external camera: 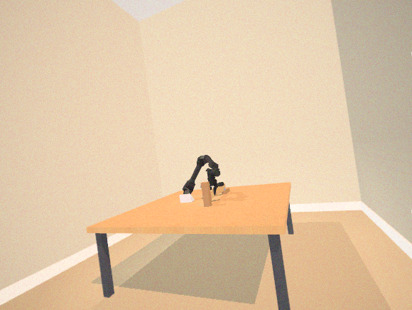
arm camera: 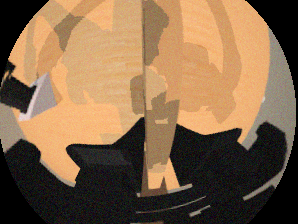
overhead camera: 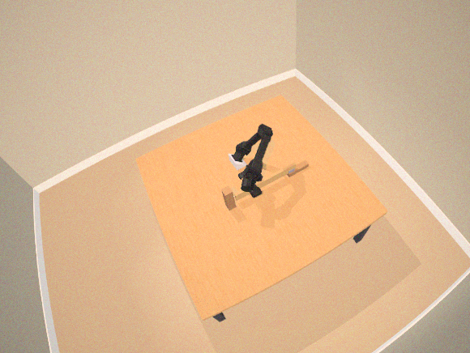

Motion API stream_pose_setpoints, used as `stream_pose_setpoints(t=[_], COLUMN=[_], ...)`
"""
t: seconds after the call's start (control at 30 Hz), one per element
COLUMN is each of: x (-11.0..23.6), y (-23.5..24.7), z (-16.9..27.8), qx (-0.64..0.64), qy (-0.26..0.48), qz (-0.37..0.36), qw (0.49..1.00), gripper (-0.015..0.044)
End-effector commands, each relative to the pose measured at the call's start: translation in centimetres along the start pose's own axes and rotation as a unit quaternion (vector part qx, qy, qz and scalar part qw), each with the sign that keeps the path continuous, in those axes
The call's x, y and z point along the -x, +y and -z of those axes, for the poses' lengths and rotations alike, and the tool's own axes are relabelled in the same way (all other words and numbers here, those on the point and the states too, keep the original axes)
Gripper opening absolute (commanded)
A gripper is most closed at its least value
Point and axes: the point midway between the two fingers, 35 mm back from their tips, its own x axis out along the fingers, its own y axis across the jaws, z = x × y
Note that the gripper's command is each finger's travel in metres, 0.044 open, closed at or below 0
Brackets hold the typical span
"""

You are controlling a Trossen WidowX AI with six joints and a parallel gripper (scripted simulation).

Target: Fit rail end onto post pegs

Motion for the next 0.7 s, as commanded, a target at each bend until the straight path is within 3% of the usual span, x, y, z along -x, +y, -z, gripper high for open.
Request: stream_pose_setpoints(t=[0.0,0.67], x=[0.31,0.21], y=[-0.11,-0.12], z=[0.33,0.92], qx=[0.001,0.001], qy=[0.002,0.002], qz=[0.004,0.004], qw=[1.000,1.000], gripper=[0.0000,0.0000])
